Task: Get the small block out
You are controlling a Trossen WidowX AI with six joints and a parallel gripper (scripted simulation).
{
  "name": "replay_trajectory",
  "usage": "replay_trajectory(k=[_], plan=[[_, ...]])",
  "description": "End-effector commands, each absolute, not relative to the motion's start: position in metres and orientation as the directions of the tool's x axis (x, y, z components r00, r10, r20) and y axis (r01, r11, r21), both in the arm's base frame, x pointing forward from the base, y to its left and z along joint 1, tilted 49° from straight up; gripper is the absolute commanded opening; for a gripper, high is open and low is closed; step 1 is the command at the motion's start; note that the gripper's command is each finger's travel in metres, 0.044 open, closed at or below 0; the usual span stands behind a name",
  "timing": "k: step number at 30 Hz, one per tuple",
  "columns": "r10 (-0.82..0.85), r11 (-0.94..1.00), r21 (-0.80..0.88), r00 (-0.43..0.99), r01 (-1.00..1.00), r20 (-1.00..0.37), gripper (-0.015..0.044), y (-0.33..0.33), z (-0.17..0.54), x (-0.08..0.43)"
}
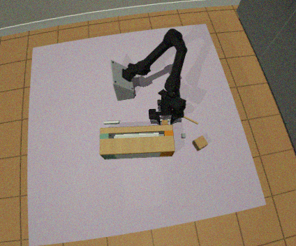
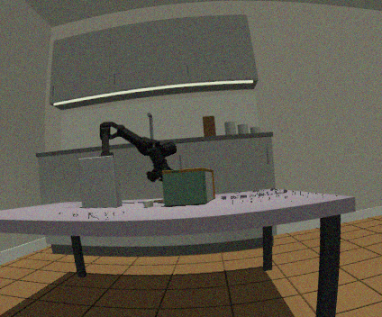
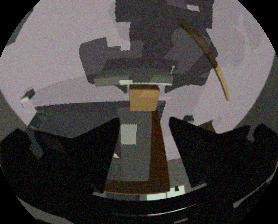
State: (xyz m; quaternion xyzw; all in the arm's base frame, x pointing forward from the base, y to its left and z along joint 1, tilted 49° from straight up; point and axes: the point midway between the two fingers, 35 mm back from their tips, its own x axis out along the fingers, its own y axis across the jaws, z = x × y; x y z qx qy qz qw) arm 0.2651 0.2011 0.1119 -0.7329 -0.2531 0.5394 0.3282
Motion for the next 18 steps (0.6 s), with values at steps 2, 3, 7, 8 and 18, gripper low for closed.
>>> replay_trajectory(k=[2,3,7,8,18], plan=[[0.721,-0.659,-0.752,0.290,0.010,-0.629,0.0285,0.206,0.104,0.264],[0.721,-0.659,-0.752,0.290,0.010,-0.629,0.0285,0.208,0.103,0.264],[0.722,-0.659,-0.752,0.290,0.010,-0.629,0.0285,0.213,0.099,0.263],[0.722,-0.659,-0.752,0.290,0.010,-0.628,0.0285,0.214,0.098,0.263],[0.723,-0.657,-0.754,0.291,0.010,-0.626,0.0285,0.226,0.088,0.260]])
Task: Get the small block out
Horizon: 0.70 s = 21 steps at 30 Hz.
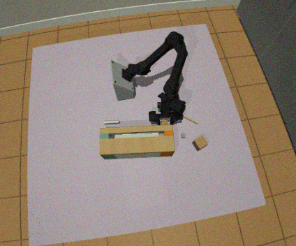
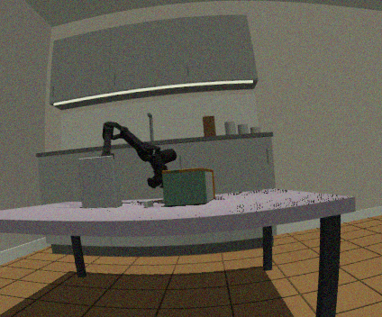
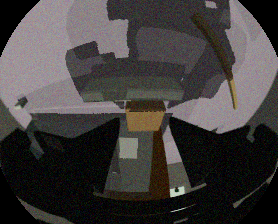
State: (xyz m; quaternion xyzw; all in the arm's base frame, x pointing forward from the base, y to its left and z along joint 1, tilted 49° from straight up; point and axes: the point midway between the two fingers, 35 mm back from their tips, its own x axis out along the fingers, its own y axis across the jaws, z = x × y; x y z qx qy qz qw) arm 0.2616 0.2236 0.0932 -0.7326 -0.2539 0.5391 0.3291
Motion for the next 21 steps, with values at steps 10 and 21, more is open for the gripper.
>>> replay_trajectory(k=[10,21], plan=[[0.724,-0.656,-0.755,0.291,0.010,-0.625,0.0154,0.2303,0.0843,0.2586],[0.720,-0.660,-0.751,0.290,0.006,-0.630,0.0000,0.2246,0.0890,0.2605]])
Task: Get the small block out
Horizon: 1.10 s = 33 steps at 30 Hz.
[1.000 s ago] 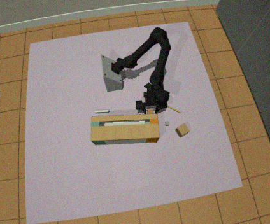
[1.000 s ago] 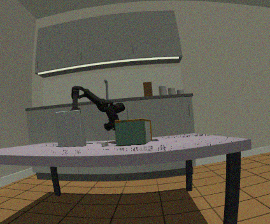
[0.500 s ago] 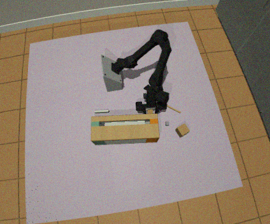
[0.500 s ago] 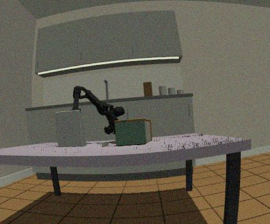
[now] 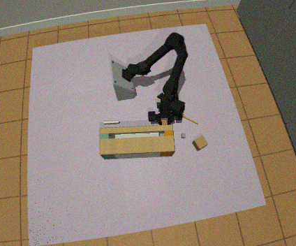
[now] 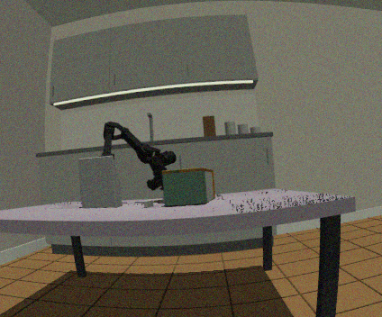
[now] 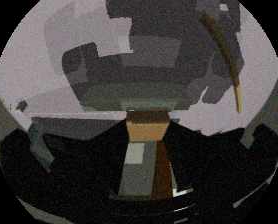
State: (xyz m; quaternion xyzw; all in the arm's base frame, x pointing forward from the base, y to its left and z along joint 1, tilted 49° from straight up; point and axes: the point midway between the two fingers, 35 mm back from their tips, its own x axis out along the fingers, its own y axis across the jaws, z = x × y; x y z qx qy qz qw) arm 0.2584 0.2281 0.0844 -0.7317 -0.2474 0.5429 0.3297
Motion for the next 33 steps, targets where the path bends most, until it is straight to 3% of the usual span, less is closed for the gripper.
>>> replay_trajectory(k=[1,16,24,33], plan=[[0.720,-0.660,-0.751,0.290,0.007,-0.631,0.0000,0.222,0.091,0.261],[0.723,-0.652,-0.758,0.289,-0.013,-0.627,0.0000,0.183,0.125,0.267],[0.723,-0.553,-0.766,0.269,-0.328,-0.637,0.0000,0.173,0.122,0.264],[0.725,-0.371,-0.667,0.248,-0.646,-0.643,0.0000,0.162,0.119,0.261]])
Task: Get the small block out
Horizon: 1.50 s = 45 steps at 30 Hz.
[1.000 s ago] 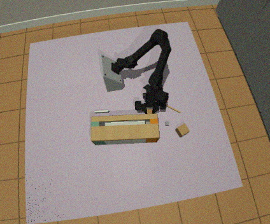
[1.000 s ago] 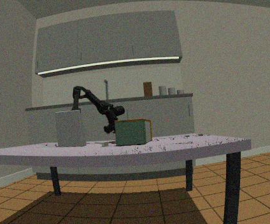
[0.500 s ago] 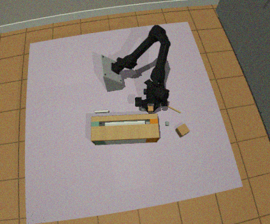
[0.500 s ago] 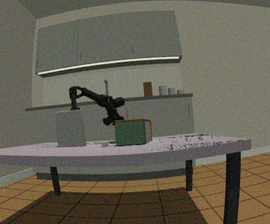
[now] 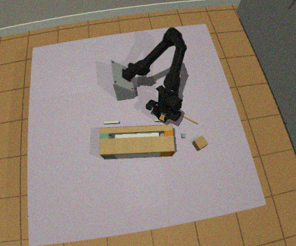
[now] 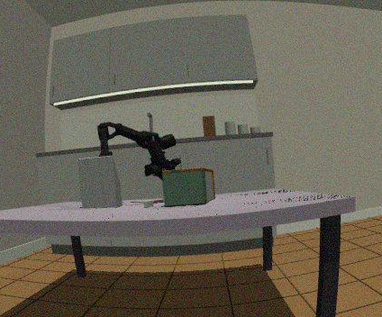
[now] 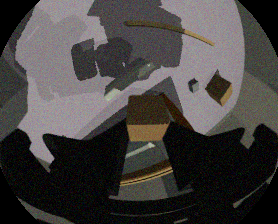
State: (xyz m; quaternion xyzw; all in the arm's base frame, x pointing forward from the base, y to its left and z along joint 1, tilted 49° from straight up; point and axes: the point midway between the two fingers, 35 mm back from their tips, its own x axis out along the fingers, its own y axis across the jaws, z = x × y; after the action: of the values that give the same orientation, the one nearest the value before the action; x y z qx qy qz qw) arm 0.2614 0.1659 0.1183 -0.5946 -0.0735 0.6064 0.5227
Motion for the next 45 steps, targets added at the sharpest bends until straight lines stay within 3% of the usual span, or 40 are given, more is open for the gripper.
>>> replay_trajectory(k=[1,12,23,33,45], plan=[[0.725,-0.347,-0.649,0.246,-0.677,-0.643,0.0000,0.161,0.119,0.261],[0.732,-0.056,-0.381,0.222,-0.923,-0.645,0.0000,0.148,0.116,0.256],[0.742,0.243,-0.024,0.202,-0.970,-0.639,0.0000,0.136,0.116,0.251],[0.755,0.466,0.311,0.188,-0.828,-0.628,0.0000,0.126,0.116,0.246],[0.773,0.611,0.642,0.176,-0.464,-0.609,0.0000,0.115,0.118,0.240]])
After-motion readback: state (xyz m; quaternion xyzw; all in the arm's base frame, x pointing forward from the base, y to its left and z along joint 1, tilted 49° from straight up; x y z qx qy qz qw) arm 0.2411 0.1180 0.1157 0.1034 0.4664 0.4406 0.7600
